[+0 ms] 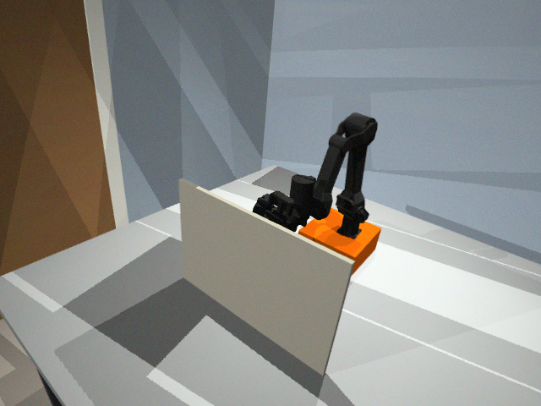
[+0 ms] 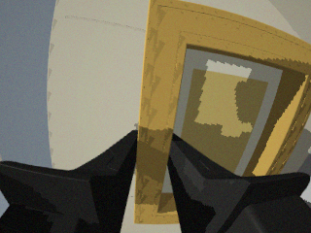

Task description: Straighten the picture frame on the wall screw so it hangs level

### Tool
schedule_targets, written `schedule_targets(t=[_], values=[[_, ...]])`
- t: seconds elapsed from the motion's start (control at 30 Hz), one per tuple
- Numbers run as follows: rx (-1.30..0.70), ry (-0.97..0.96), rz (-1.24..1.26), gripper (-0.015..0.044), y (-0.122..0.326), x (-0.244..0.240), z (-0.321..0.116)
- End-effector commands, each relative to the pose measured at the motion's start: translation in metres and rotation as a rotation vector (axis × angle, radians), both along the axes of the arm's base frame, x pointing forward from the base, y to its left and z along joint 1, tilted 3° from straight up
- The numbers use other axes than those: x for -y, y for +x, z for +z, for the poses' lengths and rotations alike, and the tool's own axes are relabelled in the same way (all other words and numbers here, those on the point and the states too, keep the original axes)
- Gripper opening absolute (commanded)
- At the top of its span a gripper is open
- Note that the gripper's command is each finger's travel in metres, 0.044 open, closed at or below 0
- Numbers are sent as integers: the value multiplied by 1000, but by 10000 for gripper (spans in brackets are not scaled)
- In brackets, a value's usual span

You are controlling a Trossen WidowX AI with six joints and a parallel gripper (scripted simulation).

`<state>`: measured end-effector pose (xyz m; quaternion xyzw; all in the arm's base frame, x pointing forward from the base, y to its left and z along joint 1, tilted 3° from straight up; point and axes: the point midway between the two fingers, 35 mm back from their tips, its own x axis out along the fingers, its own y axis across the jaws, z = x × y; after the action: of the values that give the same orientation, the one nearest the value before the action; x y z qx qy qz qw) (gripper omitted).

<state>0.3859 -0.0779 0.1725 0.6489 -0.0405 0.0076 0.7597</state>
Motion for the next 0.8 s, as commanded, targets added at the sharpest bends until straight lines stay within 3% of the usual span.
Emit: schedule_targets(t=[0.0,0.77], values=[[7,-3,4,0,0,-1,1],[2,60,5,0,0,0,-1]])
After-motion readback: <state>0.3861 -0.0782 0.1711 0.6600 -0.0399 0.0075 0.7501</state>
